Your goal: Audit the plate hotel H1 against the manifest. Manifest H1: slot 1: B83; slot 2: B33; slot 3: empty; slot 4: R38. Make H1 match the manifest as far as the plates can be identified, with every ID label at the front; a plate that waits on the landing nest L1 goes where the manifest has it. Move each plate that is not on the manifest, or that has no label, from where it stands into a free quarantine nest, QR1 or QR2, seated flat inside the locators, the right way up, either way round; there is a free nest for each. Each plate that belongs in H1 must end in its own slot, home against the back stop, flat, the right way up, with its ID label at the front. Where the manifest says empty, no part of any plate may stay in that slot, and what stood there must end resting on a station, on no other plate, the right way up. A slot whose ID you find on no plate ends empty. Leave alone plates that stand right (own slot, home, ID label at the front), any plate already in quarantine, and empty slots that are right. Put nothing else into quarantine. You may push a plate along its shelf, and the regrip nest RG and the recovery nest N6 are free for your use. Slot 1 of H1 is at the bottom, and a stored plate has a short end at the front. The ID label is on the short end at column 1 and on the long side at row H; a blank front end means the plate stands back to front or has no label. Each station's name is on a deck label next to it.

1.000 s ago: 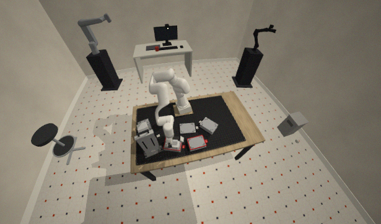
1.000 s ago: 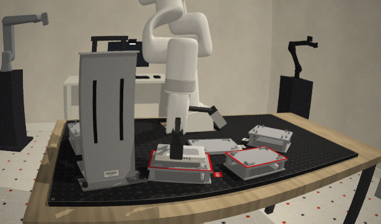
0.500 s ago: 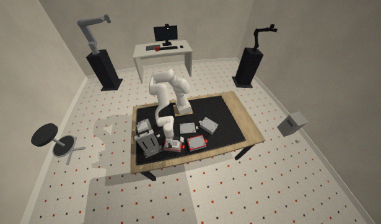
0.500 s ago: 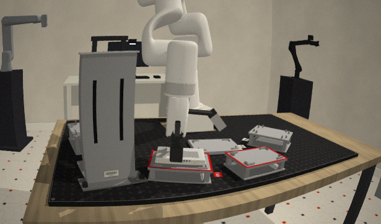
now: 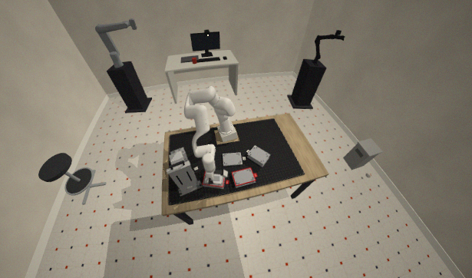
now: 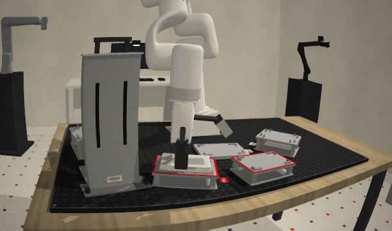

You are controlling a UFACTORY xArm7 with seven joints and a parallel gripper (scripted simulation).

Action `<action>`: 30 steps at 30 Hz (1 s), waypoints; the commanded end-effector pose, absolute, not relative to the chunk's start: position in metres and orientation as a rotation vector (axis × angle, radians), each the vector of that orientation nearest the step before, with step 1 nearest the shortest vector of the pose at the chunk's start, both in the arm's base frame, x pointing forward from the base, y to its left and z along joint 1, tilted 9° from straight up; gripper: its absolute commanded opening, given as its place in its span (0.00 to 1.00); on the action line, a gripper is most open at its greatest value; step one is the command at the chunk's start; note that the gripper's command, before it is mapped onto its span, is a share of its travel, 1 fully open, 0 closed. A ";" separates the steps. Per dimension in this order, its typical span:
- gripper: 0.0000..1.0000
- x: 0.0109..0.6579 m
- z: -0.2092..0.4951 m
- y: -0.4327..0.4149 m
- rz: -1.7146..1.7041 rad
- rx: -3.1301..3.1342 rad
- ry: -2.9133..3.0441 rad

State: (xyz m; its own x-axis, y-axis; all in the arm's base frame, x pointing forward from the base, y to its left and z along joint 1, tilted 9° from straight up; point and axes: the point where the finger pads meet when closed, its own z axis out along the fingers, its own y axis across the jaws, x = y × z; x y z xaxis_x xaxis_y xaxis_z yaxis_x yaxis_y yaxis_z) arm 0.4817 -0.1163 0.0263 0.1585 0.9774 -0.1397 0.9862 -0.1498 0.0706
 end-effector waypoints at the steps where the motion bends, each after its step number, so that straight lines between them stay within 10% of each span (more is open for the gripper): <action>1: 0.00 0.483 0.028 -0.116 -0.087 2.273 1.945; 11: 0.00 0.483 0.028 -0.116 -0.087 2.273 1.945; 12: 1.00 0.483 0.027 -0.116 -0.087 2.273 1.945; 30: 1.00 0.483 0.027 -0.116 -0.087 2.273 1.945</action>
State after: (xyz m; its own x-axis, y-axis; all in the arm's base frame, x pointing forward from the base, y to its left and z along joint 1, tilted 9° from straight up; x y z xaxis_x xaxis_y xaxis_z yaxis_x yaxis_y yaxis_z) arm 0.4818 -0.1164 0.0256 0.1585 0.9774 -0.1397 0.9862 -0.1498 0.0707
